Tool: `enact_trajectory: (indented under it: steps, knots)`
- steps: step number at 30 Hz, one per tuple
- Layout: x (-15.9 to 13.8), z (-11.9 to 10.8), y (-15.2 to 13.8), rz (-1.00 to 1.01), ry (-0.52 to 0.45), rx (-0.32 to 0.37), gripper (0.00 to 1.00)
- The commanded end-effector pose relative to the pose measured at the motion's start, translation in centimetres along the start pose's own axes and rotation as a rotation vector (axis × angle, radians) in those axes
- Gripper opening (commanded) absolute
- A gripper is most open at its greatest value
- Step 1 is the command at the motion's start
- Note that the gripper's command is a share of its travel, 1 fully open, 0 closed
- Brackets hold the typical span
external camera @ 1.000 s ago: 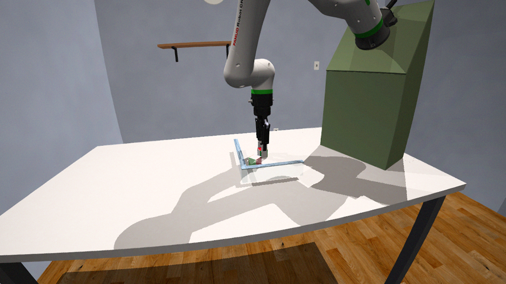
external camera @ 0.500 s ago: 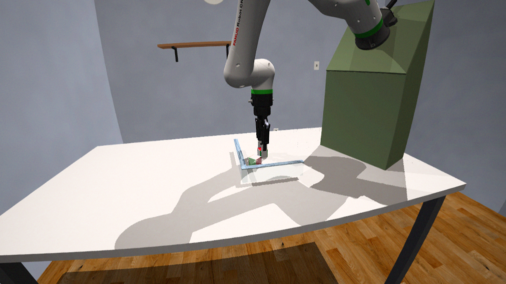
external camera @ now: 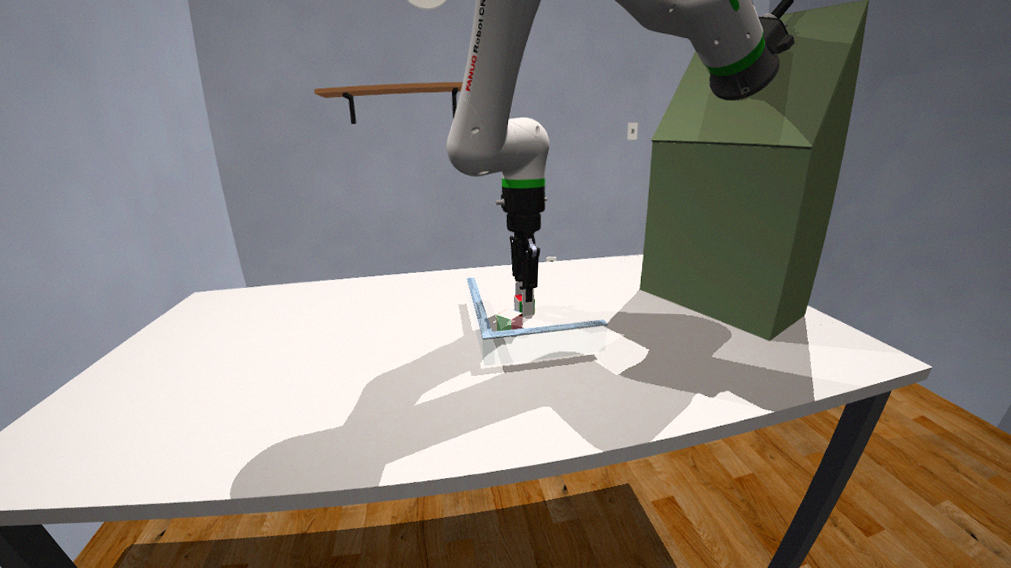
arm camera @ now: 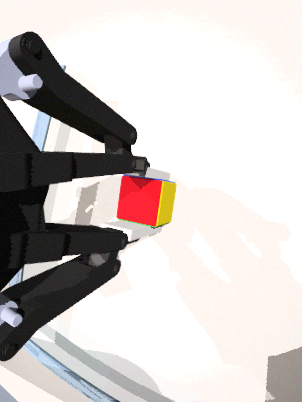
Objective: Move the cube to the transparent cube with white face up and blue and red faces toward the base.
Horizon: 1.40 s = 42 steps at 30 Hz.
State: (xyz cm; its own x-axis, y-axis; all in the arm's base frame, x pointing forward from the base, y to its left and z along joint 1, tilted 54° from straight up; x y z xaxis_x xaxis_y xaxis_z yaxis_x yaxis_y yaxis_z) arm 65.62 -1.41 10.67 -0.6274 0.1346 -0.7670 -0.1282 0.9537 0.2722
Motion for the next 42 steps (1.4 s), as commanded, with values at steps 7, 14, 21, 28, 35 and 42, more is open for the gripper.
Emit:
enact_trajectory:
  steps: [7, 14, 21, 28, 35, 42]
  knots:
    - [0.0, 0.0, 0.0, 0.000, 0.000, 0.000, 0.00]
    - [0.0, -1.3, 0.0, 0.000, 0.000, 0.000, 0.00]
    - [0.0, -2.9, 0.0, 0.000, 0.000, 0.000, 0.00]
    - [0.0, -3.0, 0.0, 0.000, 0.000, 0.000, 0.00]
    - [0.0, -3.0, 0.0, 0.000, 0.000, 0.000, 0.00]
    - [-0.1, -3.4, 1.1, 0.025, 0.000, 0.000, 0.00]
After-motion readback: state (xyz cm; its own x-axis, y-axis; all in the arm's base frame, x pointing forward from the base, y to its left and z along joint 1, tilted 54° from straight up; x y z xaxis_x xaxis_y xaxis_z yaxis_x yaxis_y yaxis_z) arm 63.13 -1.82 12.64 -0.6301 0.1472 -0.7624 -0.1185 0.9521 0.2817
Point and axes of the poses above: the point where the finger pads meet when closed, its own z axis out along the fingers, its own y axis across the jaws, x = y × z, the point moved 7 cm from there along -z, back along the fingers, and after that the axes turned 5 degrees about z, right-handed, at the moved point
